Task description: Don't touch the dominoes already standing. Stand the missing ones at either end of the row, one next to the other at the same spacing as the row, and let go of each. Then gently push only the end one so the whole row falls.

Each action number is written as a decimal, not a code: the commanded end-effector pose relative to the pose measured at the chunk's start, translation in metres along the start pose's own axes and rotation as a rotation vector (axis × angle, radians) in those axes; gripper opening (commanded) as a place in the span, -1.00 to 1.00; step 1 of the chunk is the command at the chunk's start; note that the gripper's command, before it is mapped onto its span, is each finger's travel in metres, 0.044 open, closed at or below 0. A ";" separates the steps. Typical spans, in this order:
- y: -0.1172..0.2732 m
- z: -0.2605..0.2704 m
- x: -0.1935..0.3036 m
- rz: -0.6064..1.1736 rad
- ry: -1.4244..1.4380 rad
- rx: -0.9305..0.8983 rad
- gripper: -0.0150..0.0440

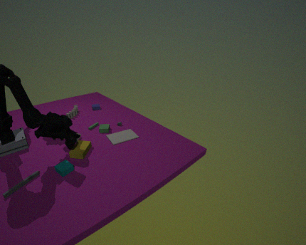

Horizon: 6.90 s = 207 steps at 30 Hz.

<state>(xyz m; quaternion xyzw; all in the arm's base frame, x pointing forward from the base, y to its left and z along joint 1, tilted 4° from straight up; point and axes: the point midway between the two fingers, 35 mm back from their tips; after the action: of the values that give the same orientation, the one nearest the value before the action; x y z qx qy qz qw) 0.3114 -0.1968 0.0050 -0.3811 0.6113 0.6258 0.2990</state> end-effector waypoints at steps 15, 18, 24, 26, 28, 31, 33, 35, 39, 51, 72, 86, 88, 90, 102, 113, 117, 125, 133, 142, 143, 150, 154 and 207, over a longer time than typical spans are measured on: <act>0.044 0.003 0.030 -0.261 0.022 0.022 -0.39; 0.054 0.006 0.034 -0.301 0.031 0.027 -0.39; 0.073 0.016 0.040 -0.378 0.056 0.036 -0.39; 0.080 0.020 0.042 -0.401 0.066 0.039 -0.39; 0.087 0.025 0.043 -0.424 0.078 0.041 -0.39; 0.097 0.032 0.044 -0.457 0.096 0.045 -0.39; 0.104 0.037 0.045 -0.478 0.109 0.047 -0.39; 0.110 0.042 0.045 -0.496 0.122 0.049 -0.39; 0.112 0.044 0.045 -0.502 0.126 0.050 -0.39; 0.112 0.044 0.045 -0.502 0.126 0.050 -0.39; 0.086 0.043 0.077 -0.483 0.132 0.028 -0.39; 0.086 0.043 0.077 -0.483 0.132 0.028 0.14; 0.086 0.043 0.077 -0.483 0.132 0.028 0.32; 0.086 0.043 0.077 -0.483 0.132 0.028 0.50; 0.103 0.040 0.046 -0.486 0.129 0.025 1.00; 0.079 -0.003 0.021 -0.342 -0.160 0.032 1.00; 0.056 -0.029 0.004 -0.214 -0.395 0.058 1.00; 0.033 -0.036 -0.024 0.159 -0.894 0.196 1.00; 0.048 -0.003 -0.022 0.502 -1.155 0.411 1.00; 0.088 0.030 -0.019 0.782 -1.241 0.626 1.00; 0.092 0.032 -0.019 0.801 -1.243 0.640 1.00; 0.107 0.042 -0.019 0.877 -1.246 0.702 1.00; 0.107 0.042 -0.019 0.877 -1.246 0.702 1.00; 0.070 0.041 0.040 0.878 -1.246 0.701 -0.13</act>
<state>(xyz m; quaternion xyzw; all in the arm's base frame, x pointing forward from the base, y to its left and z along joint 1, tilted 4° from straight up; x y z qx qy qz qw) 0.2243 -0.1624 -0.0017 0.4240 0.5841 0.5562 0.4119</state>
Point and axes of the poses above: the point midway between the two fingers, 35 mm back from their tips, its own y axis back along the fingers, its own z axis across the jaws, x = y × z, and after that the axes turned 11 degrees about y, right-handed
